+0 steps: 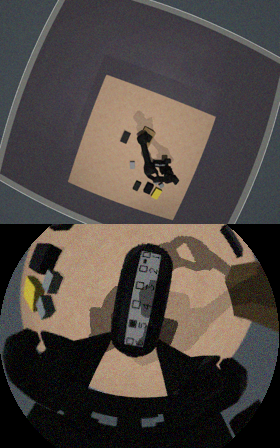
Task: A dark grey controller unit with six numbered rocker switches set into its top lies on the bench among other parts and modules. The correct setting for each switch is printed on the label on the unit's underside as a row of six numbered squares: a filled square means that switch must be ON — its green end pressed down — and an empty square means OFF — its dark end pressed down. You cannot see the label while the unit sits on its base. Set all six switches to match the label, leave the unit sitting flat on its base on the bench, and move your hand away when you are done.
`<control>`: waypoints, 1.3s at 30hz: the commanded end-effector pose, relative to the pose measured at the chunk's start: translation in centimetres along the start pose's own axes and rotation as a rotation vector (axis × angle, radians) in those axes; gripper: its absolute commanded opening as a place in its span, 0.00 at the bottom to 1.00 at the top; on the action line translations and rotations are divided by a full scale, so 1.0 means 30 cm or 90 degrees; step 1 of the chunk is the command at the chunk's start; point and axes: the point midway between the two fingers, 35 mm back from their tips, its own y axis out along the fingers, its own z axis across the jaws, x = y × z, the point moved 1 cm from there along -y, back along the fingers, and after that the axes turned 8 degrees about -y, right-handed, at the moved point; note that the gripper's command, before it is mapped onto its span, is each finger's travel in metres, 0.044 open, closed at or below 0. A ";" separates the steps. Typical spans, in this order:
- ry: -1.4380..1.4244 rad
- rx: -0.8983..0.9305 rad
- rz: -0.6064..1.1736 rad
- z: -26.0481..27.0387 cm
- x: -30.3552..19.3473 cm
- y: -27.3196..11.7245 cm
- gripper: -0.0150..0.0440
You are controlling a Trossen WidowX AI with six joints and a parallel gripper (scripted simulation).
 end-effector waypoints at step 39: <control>0.004 0.006 -0.001 -0.001 0.057 -0.113 0.82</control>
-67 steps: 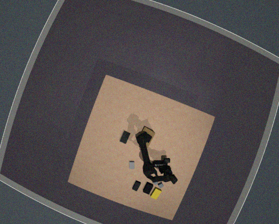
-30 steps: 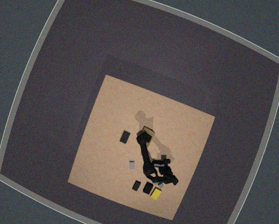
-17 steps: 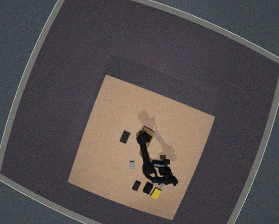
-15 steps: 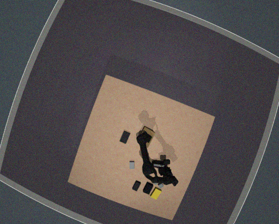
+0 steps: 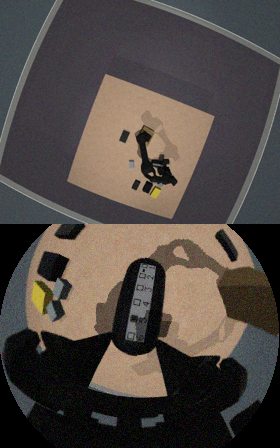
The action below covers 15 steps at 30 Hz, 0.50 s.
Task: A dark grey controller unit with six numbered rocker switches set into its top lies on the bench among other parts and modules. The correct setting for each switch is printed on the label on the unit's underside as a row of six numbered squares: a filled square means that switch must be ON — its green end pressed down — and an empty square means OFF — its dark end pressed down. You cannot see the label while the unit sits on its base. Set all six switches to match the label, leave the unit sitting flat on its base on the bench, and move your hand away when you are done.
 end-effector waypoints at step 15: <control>0.002 0.003 -0.001 -0.002 0.035 -0.049 0.82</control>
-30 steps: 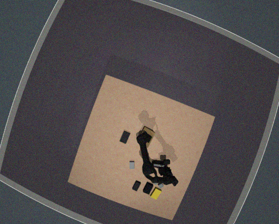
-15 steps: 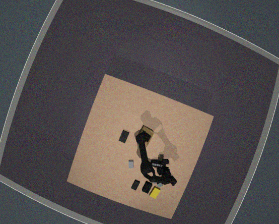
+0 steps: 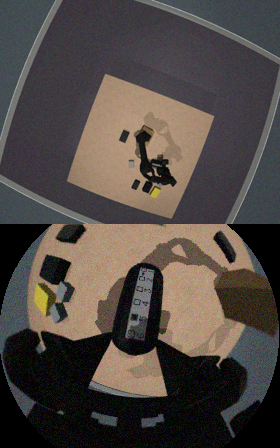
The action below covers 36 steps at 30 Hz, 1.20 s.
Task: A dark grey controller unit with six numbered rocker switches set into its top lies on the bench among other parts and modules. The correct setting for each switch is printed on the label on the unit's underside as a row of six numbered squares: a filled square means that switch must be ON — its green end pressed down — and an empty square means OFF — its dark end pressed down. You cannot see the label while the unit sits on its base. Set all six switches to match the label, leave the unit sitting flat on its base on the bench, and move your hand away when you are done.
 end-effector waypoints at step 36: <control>0.000 0.002 -0.003 -0.009 0.083 -0.080 0.82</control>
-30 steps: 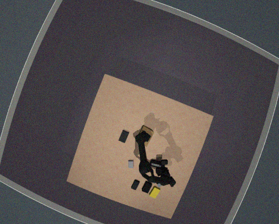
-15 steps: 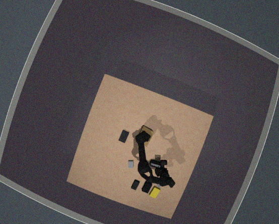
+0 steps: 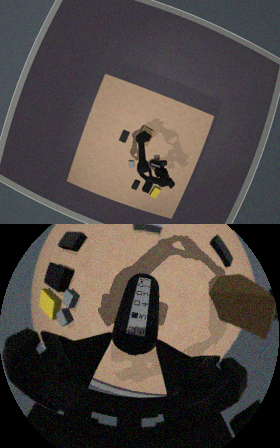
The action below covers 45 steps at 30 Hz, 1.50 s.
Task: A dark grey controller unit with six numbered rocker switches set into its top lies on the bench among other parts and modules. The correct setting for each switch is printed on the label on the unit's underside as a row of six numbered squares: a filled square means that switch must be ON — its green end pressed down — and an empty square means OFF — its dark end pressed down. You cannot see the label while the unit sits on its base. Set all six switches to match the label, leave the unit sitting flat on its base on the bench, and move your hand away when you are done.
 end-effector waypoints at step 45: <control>-0.003 0.002 -0.011 -0.016 0.124 -0.066 0.82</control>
